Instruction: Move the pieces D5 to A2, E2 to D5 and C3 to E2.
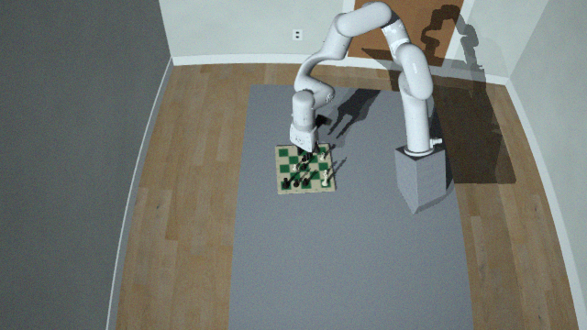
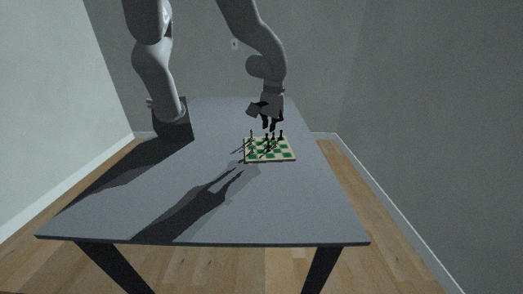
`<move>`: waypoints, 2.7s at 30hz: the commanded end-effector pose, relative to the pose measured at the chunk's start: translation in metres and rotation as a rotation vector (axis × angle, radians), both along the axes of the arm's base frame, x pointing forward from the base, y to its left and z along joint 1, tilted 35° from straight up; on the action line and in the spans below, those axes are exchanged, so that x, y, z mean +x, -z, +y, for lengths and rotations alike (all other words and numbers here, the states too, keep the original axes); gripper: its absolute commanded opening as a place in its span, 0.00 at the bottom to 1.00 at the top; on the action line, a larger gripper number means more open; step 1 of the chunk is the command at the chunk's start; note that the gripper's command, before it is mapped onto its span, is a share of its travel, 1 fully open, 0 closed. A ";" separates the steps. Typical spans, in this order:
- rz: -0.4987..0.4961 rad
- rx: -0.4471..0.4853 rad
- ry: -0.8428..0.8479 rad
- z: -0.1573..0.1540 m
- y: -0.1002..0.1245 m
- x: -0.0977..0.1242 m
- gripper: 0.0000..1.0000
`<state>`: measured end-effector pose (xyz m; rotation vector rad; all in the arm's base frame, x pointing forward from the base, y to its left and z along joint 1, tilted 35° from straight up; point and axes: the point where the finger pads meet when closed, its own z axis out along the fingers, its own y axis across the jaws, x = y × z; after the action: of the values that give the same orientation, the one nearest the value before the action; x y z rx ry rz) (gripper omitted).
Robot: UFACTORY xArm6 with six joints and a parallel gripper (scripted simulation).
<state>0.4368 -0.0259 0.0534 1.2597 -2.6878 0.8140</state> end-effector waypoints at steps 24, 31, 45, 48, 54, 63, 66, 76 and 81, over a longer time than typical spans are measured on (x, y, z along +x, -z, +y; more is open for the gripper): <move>-0.147 -0.029 0.142 0.001 -0.001 0.001 0.34; -0.147 -0.029 0.142 0.000 -0.001 0.001 0.34; -0.147 -0.029 0.142 -0.004 0.006 0.003 0.34; -0.147 -0.030 0.142 -0.006 0.009 0.003 0.34; -0.147 -0.029 0.142 -0.010 0.015 0.005 0.34; -0.147 -0.029 0.142 -0.017 0.026 0.008 0.34; -0.147 -0.029 0.142 -0.019 0.030 0.009 0.34; -0.147 -0.029 0.142 -0.025 0.038 0.011 0.34; -0.147 -0.029 0.142 -0.026 0.040 0.011 0.34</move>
<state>0.4463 -0.0513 0.0146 1.0253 -2.8250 0.9567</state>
